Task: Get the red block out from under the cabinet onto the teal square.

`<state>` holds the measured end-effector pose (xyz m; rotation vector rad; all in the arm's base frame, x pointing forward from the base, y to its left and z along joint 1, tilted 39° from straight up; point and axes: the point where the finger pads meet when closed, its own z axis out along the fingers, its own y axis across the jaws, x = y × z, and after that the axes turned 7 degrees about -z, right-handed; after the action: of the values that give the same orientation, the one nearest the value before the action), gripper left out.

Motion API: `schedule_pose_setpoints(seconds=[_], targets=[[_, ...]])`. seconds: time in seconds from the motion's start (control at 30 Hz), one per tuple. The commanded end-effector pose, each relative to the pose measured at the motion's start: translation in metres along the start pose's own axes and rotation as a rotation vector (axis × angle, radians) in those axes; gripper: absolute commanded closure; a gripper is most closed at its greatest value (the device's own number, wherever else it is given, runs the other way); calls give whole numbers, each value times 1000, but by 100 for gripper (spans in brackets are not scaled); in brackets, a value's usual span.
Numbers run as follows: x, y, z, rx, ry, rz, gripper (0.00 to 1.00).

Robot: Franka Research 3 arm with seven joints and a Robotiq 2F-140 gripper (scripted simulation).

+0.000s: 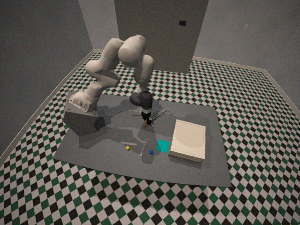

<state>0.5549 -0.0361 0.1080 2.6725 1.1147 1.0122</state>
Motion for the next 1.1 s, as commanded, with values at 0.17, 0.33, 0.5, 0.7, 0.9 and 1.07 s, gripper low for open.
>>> schedule_pose_setpoints(seconds=[0.17, 0.33, 0.5, 0.7, 0.9, 1.07], targets=[[2, 1, -3, -3, 4, -3, 100], [2, 1, -4, -3, 4, -3, 100], [2, 1, -4, -3, 4, -3, 100], [1, 1, -4, -3, 4, 2, 100], [-1, -1, -4, -3, 4, 41, 100], [-3, -3, -4, -2, 4, 81, 100]])
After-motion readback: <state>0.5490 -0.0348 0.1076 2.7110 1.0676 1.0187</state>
